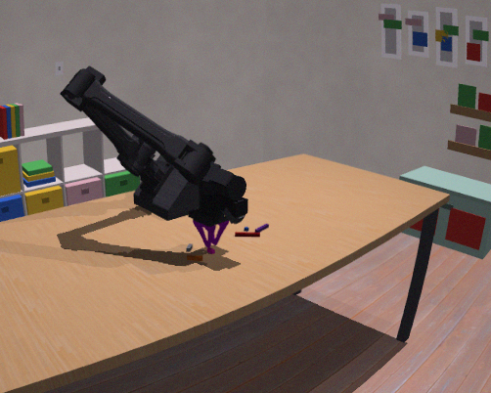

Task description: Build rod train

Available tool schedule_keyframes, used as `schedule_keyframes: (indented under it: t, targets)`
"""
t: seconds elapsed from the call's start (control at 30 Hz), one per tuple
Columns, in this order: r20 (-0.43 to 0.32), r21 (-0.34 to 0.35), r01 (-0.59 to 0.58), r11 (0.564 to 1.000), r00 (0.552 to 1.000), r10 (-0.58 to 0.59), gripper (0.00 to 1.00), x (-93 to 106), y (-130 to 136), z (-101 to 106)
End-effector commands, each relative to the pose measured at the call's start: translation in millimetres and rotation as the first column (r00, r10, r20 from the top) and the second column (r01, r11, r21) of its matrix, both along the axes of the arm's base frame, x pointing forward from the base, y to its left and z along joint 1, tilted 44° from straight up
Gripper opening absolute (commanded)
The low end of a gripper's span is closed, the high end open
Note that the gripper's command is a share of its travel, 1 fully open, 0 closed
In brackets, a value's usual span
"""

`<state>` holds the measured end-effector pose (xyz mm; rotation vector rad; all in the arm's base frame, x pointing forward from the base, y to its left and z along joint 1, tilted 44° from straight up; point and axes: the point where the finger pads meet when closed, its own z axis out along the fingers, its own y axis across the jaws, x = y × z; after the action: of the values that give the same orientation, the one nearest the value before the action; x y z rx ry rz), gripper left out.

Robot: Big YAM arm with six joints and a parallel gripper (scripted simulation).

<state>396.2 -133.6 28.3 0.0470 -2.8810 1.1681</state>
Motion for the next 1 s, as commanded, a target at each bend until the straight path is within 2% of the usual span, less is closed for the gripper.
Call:
schedule_keyframes:
  t: [0.0,0.5,0.8,0.97]
  targets:
    - [0.010,-0.005,0.002,1.000,1.000,-0.002,0.23,2.9,-4,0]
    - [0.009,-0.005,0.003,1.000,1.000,-0.003,0.23,0.9,-4,1]
    - [0.035,-0.006,0.003,1.000,0.999,-0.002,0.23,1.3,-5,11]
    - [0.015,-0.005,0.003,1.000,1.000,-0.003,0.23,-2.3,-5,3]
